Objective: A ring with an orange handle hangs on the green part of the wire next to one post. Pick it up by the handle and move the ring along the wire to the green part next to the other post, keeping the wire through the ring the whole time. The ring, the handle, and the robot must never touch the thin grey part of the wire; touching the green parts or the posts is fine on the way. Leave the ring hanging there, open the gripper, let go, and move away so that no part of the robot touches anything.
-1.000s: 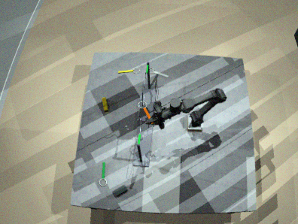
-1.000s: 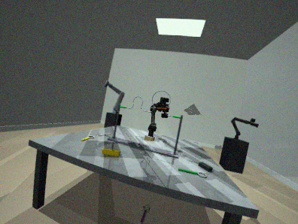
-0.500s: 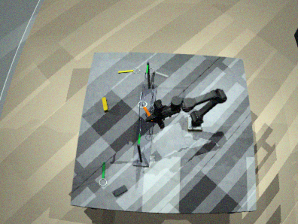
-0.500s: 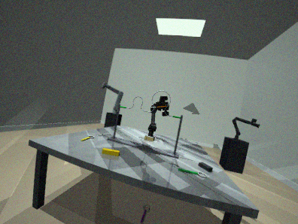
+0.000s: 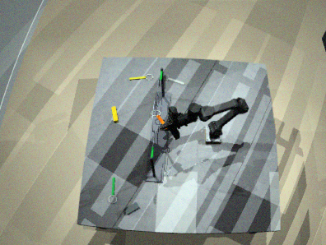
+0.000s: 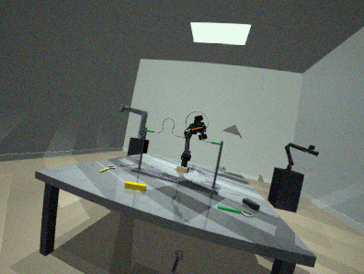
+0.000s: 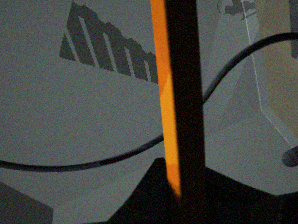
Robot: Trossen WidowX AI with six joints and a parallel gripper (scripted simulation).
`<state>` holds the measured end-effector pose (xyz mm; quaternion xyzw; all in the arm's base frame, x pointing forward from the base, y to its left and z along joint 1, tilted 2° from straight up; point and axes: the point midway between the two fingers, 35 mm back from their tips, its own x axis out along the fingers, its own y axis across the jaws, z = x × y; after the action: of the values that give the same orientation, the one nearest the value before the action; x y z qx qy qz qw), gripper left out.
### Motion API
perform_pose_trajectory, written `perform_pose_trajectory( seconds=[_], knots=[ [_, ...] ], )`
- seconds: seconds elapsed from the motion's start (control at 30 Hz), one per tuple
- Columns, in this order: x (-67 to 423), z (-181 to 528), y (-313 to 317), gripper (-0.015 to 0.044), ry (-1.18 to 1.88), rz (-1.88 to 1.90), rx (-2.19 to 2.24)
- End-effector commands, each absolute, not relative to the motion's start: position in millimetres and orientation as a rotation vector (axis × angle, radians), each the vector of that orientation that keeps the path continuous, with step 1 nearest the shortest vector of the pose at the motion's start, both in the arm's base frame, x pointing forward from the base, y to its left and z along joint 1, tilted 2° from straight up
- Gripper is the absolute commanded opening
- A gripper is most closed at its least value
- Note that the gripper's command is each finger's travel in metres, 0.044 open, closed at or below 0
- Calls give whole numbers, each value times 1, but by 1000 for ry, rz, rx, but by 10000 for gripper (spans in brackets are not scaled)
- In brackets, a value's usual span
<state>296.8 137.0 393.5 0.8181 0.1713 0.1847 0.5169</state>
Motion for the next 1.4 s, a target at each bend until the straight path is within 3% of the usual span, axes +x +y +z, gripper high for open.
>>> perform_pose_trajectory(
  seconds=[0.0, 1.37],
  knots=[
    [295, 405, 134, -150, 400, 471, 2001],
    [295, 426, 117, -150, 397, 484, 2036]
  ],
)
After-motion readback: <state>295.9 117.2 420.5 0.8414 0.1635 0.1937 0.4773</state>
